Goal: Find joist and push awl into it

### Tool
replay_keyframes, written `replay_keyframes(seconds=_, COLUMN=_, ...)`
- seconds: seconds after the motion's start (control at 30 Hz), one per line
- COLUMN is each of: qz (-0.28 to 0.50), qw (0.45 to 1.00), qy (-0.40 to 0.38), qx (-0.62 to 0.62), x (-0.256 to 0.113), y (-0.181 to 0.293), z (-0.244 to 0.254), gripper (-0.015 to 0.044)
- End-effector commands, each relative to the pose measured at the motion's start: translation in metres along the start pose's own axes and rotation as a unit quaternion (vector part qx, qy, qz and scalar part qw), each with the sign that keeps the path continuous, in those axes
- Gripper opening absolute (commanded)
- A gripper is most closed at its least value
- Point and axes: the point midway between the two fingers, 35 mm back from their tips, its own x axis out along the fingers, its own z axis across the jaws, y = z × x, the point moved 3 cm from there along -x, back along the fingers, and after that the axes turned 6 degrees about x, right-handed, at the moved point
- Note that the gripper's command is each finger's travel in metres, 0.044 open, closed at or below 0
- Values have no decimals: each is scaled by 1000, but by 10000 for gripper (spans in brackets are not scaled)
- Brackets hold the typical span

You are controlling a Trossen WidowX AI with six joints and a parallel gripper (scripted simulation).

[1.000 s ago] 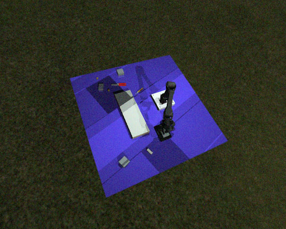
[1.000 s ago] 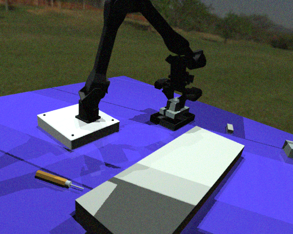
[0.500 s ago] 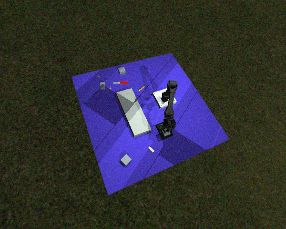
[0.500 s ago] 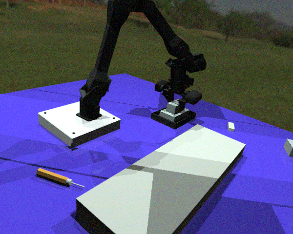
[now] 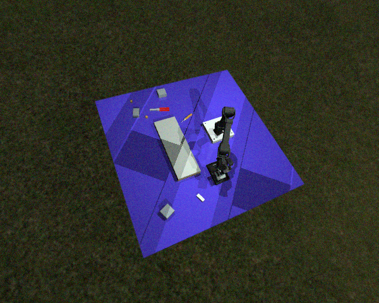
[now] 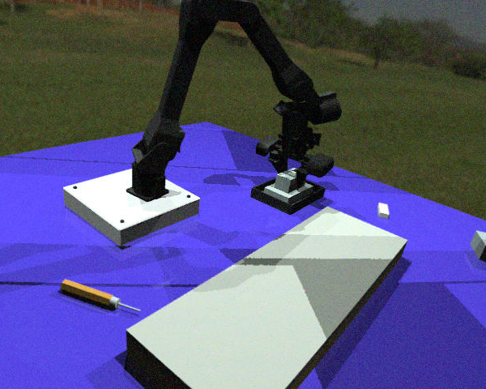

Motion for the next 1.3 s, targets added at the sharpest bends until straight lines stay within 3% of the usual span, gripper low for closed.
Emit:
replay_keyframes(seconds=0.0, qz=0, qw=1000, qy=0, qx=0, x=0, y=0, z=0, gripper=263)
replay_keyframes(seconds=0.1, qz=0, qw=1000, qy=0, qx=0, x=-3, y=-1, z=0, gripper=341)
replay_keyframes(seconds=0.23, qz=-1, qw=1000, qy=0, qx=0, x=-33, y=-13, z=-1, gripper=440)
replay_keyframes(seconds=0.4, qz=-1, qw=1000, qy=0, qx=0, x=-90, y=-26, z=3, gripper=440)
replay_keyframes(seconds=0.57, qz=-8, qw=1000, qy=1, qx=21, x=-80, y=-10, z=-17, gripper=440)
replay_keyframes(seconds=0.77, qz=0, qw=959, qy=34, qx=280, x=-88, y=44, z=-89, gripper=440)
replay_keyframes(seconds=1.0, qz=-3, qw=809, qy=73, qx=583, x=-105, y=134, z=-155, gripper=440)
replay_keyframes(seconds=1.27, qz=-24, qw=525, qy=107, qx=844, x=-129, y=253, z=-187, gripper=440)
